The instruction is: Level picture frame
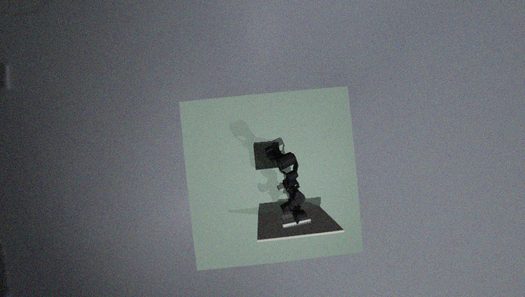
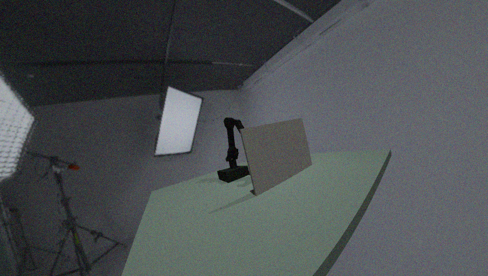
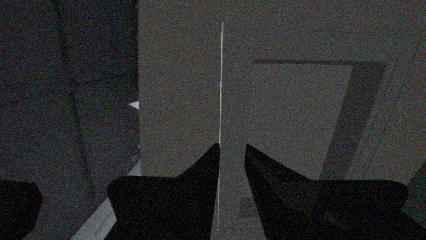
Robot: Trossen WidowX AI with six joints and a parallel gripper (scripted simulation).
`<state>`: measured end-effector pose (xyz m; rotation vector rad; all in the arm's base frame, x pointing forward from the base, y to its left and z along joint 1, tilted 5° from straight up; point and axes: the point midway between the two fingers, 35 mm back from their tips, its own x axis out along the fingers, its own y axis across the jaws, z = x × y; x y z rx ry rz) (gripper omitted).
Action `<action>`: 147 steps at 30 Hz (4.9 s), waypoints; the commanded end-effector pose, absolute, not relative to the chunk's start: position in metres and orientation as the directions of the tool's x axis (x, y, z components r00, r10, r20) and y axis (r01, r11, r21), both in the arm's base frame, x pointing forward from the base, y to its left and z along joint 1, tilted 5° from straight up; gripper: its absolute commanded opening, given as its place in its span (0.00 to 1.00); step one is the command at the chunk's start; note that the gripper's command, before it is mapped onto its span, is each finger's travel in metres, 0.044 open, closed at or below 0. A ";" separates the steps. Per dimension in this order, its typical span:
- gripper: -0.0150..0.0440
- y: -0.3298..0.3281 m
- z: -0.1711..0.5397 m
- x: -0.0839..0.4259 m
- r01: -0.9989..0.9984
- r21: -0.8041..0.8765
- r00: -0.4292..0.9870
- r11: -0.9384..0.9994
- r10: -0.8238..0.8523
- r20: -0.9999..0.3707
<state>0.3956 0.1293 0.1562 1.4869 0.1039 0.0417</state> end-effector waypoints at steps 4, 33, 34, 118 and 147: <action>0.25 0.130 0.162 0.396 0.025 0.996 0.995 0.082 0.094 -0.033; 0.25 0.131 0.172 0.396 0.025 0.996 0.995 0.082 0.094 -0.033; 0.25 0.131 0.172 0.396 0.025 0.996 0.995 0.082 0.094 -0.033; 0.25 0.123 0.164 0.397 0.025 0.996 0.995 0.083 0.093 -0.033; 0.25 0.121 0.157 0.397 0.052 0.999 0.994 -0.001 0.092 -0.052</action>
